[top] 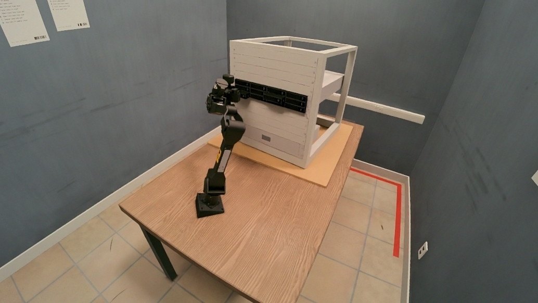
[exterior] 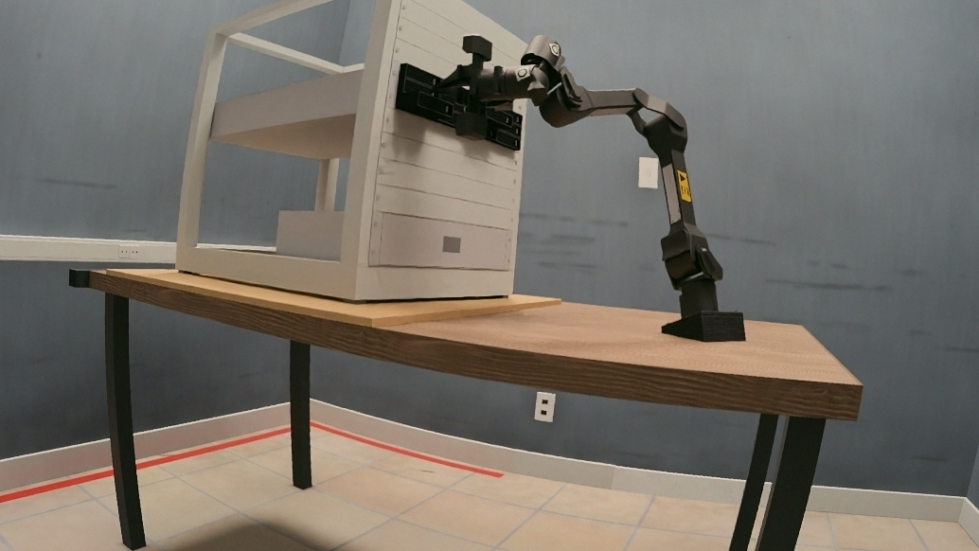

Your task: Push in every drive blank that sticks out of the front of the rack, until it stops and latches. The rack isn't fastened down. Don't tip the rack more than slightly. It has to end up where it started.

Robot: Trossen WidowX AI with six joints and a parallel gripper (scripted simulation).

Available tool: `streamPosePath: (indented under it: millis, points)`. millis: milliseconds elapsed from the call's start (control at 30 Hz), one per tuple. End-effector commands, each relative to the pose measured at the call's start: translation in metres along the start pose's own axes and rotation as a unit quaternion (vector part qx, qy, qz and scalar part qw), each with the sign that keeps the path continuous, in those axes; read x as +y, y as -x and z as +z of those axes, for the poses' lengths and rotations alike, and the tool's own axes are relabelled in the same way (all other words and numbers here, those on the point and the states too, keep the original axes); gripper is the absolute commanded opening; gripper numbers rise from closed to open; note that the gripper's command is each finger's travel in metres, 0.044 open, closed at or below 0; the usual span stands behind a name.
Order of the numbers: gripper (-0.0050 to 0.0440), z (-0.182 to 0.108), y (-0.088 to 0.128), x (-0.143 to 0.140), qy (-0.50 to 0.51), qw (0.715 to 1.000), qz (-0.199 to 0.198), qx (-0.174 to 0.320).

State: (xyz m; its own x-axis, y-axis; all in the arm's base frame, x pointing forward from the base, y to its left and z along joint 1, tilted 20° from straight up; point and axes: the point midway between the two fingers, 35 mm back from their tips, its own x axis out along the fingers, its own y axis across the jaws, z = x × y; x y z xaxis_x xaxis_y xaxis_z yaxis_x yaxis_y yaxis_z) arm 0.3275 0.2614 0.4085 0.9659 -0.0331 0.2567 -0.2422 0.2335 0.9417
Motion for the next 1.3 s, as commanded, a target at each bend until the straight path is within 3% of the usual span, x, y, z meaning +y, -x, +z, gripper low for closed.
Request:
streamPosePath:
  millis: [0, 1267]
  points:
    - [-0.005, 0.003, -0.003, 0.008, -0.009, 1.0, 0.007, -0.001]
    - [-0.005, 0.003, -0.016, 0.009, -0.009, 1.0, 0.007, -0.001]
